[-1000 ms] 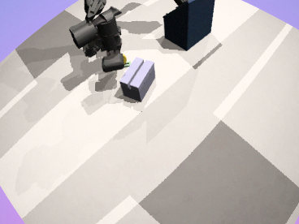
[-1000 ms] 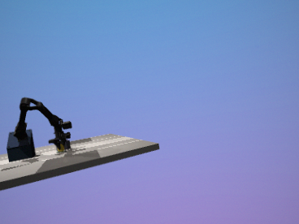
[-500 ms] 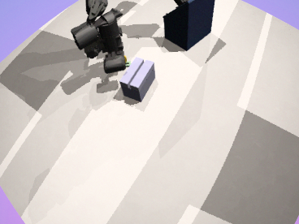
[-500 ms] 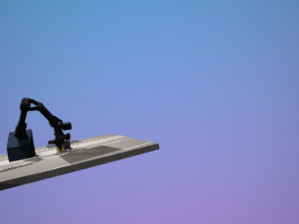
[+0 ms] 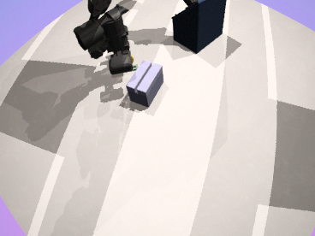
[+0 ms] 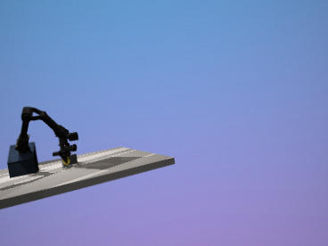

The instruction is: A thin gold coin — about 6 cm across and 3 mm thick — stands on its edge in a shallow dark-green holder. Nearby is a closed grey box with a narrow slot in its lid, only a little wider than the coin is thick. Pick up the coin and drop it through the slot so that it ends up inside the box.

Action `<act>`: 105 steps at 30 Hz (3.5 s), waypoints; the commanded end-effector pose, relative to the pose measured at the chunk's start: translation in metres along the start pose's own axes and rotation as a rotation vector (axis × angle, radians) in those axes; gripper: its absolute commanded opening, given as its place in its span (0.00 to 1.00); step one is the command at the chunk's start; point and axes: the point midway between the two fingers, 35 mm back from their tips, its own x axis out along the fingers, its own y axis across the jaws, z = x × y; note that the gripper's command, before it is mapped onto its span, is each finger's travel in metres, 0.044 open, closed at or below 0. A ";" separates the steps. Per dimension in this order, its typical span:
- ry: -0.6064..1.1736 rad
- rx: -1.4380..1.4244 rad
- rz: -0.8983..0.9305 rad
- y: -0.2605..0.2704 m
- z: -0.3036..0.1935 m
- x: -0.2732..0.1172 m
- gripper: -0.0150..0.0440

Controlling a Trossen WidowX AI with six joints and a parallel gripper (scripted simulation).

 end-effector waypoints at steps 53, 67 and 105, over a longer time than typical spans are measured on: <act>-0.007 -0.730 -0.001 0.000 0.001 -0.080 0.25; -0.007 -0.953 -0.002 0.001 0.000 -0.080 0.25; -0.007 -0.954 0.007 0.086 -0.046 -0.081 0.25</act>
